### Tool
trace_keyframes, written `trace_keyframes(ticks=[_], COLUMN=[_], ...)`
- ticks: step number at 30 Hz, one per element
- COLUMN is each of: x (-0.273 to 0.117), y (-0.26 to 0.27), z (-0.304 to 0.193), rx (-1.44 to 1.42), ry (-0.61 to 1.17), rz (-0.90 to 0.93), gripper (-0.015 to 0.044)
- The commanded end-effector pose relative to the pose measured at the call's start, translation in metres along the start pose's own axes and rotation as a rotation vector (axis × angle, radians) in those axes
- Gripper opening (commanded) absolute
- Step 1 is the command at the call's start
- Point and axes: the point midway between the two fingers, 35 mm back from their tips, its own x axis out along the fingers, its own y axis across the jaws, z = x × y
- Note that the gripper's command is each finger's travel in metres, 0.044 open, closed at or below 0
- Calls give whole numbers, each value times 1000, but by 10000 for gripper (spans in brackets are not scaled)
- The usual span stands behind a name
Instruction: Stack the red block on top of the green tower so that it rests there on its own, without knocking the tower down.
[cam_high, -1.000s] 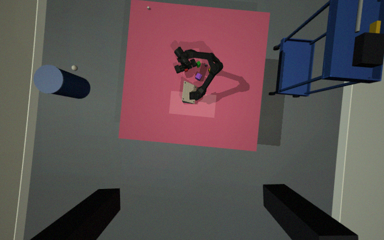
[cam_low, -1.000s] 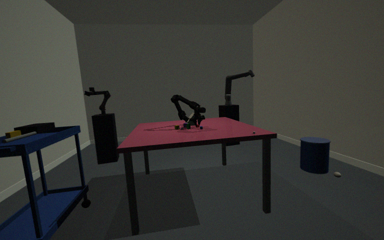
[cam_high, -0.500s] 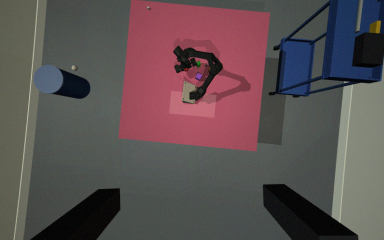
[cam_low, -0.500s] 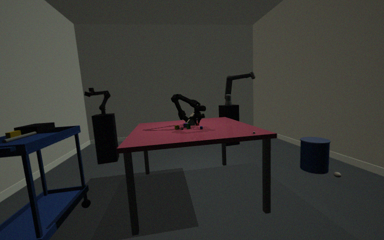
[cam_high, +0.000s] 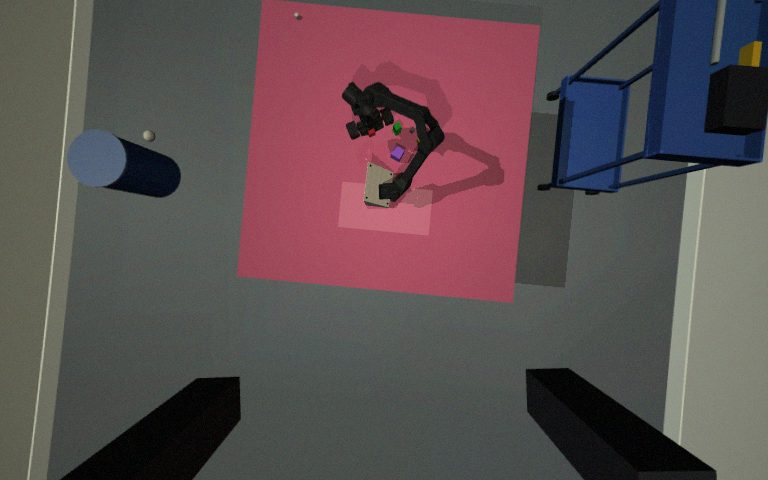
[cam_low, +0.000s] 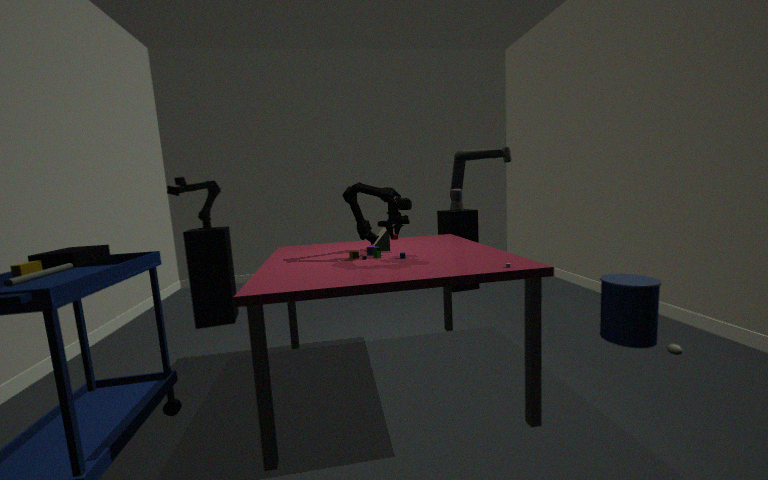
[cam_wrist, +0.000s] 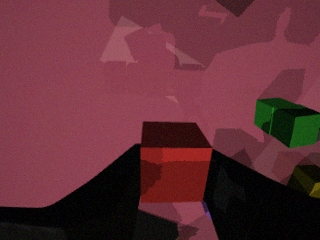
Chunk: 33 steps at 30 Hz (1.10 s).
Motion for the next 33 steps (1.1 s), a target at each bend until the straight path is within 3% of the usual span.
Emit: trace_keyframes(ticks=[1,15,33], x=[-23,-31,-30], y=[0,-5,-121], z=[1,1,-6], rx=[8,7,8], ry=[-7,-7,-4], rz=[7,8,1], gripper=[0,0,0])
